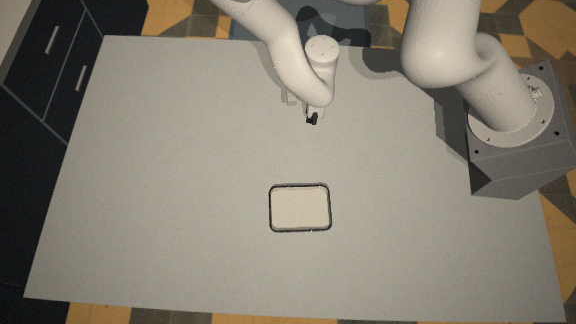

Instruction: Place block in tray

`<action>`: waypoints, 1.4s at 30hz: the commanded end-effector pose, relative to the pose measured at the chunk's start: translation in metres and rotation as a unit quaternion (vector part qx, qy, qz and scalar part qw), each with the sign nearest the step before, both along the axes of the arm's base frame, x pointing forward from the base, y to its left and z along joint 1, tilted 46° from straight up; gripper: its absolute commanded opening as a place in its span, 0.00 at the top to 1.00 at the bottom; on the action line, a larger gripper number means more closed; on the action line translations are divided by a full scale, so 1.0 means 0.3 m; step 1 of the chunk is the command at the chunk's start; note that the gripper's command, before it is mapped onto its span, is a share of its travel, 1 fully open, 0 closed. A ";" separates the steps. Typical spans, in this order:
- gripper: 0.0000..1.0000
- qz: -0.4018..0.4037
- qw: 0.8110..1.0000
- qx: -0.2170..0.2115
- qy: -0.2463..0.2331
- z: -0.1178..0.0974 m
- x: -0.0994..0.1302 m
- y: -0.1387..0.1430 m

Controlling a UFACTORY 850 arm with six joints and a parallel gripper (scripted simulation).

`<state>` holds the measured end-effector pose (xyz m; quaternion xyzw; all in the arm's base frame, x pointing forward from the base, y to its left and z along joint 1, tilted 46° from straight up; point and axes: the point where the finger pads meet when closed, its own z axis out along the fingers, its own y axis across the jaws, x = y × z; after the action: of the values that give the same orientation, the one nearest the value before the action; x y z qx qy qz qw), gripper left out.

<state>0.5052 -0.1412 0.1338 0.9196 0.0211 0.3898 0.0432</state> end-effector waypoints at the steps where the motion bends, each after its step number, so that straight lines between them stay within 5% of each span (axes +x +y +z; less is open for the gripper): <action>1: 1.00 0.000 1.000 0.000 0.000 0.005 -0.005 0.000; 24: 1.00 0.000 1.000 0.000 0.000 0.113 -0.117 0.010; 42: 1.00 0.000 1.000 0.000 0.000 0.125 -0.129 0.011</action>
<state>0.4665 -0.1378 0.1710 0.9196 0.0211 0.3898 0.0432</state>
